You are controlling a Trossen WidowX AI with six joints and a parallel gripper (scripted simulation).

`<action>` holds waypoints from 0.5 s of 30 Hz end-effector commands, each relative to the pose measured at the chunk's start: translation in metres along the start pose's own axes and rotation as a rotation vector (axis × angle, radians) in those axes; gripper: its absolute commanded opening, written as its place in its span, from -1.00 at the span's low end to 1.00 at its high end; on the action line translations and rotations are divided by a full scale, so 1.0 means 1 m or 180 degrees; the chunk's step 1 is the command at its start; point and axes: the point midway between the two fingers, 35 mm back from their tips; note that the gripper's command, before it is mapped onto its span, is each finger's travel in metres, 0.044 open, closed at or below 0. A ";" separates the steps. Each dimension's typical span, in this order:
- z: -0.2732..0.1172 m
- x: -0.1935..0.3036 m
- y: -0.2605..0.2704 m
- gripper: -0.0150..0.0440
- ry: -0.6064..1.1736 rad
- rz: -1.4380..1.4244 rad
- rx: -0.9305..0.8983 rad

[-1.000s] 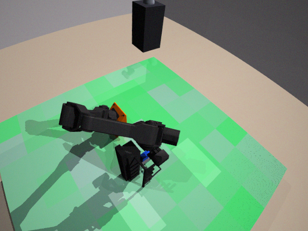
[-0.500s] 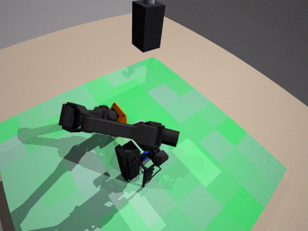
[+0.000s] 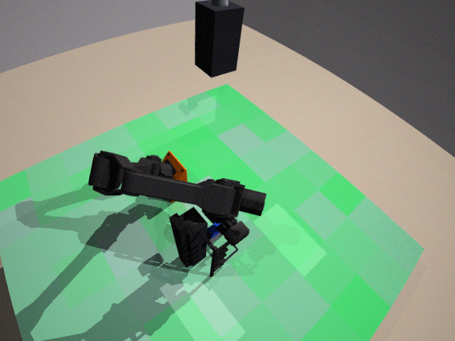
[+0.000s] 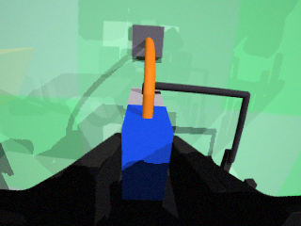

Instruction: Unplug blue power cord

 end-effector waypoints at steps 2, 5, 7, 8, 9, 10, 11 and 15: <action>-0.002 -0.015 -0.004 -0.49 -0.0056 0.0001 0.0018; -0.003 -0.020 -0.004 -0.49 -0.0057 0.0000 0.0018; -0.003 -0.024 -0.005 -0.49 -0.0057 -0.0001 0.0018; -0.003 -0.025 -0.005 -0.49 -0.0057 -0.0001 0.0019; -0.003 -0.027 -0.005 -0.49 -0.0057 -0.0001 0.0019; -0.003 -0.028 -0.005 -0.49 -0.0058 -0.0002 0.0019; -0.004 -0.030 -0.005 -0.49 -0.0058 -0.0002 0.0019; -0.005 -0.036 -0.006 -0.49 -0.0058 -0.0004 0.0019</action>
Point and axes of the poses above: the point midway between the two fingers, 35 mm back from their tips, its own z axis out along the fingers, its own y axis across the jaws, x = y × z, and after that the axes turned 5 degrees about -z, right-handed
